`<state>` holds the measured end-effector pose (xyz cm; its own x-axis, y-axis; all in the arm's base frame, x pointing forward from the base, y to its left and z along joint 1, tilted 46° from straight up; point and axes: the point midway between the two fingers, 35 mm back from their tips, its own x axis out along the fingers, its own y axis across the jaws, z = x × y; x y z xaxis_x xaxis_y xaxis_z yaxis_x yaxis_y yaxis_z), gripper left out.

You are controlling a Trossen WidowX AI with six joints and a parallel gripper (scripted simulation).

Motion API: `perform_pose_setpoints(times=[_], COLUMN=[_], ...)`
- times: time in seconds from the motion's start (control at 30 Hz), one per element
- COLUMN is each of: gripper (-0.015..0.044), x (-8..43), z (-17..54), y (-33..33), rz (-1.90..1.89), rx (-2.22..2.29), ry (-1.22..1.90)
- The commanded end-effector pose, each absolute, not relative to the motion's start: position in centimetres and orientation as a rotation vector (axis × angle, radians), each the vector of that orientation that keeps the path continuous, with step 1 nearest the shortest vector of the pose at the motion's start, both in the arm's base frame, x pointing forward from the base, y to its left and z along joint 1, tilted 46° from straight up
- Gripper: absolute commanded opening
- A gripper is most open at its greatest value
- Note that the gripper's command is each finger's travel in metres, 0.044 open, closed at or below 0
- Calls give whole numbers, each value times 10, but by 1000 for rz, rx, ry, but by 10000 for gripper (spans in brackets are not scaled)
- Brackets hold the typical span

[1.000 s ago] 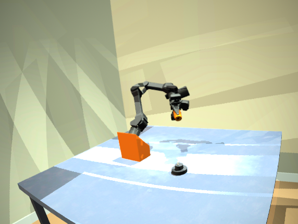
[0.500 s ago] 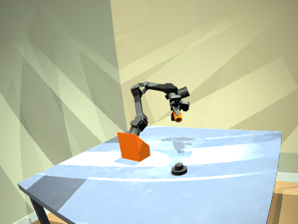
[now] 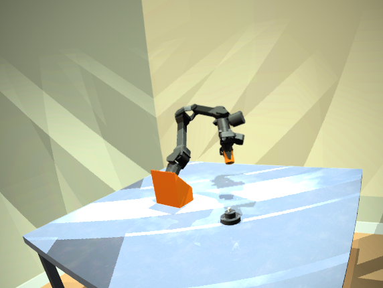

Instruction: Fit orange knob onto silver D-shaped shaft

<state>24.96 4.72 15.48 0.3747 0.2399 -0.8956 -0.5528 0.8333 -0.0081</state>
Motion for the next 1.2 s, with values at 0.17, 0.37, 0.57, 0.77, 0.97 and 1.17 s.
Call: perform_pose_setpoints(times=[0.17,0.37,0.57,0.77,0.97,1.17], gripper=[0,0,0,0,0,0], x=[255,257,258,260,262,267], z=[140,131,122,113,105,85], y=[55,61,66,71,77,94], rz=[721,838,946,1047,1080,1083], rx=[-211,-141,-76,-11,12,13], ry=[1112,1133,1152,1164,1166,1166])
